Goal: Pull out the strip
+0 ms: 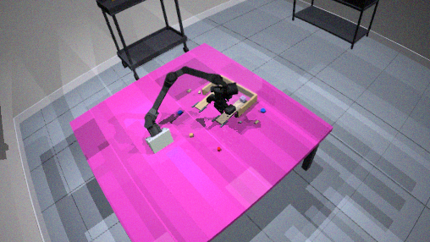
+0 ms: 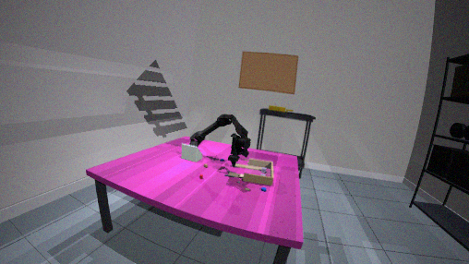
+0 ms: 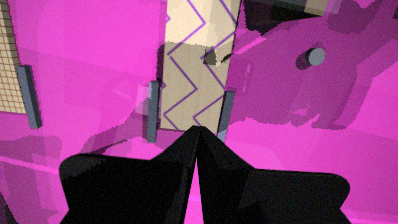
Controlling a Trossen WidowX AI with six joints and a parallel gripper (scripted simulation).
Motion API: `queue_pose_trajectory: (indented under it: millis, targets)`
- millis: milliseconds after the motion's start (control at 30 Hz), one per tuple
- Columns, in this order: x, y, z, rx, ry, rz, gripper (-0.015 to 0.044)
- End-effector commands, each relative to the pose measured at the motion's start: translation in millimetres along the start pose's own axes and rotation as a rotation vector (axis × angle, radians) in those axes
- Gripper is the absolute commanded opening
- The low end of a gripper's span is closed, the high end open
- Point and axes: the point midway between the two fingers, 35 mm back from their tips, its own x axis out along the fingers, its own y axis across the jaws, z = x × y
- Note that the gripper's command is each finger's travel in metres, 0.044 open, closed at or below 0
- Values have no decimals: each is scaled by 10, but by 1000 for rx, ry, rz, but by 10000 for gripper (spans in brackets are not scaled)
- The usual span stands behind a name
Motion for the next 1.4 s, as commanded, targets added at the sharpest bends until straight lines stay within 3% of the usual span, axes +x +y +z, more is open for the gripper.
queue_pose_trajectory:
  millis: [0,933,1367]
  targets:
    - [90,5,-17,8,3,6,0]
    - [545,54,-21,8,2,9,0]
    - [555,55,-22,8,2,9,0]
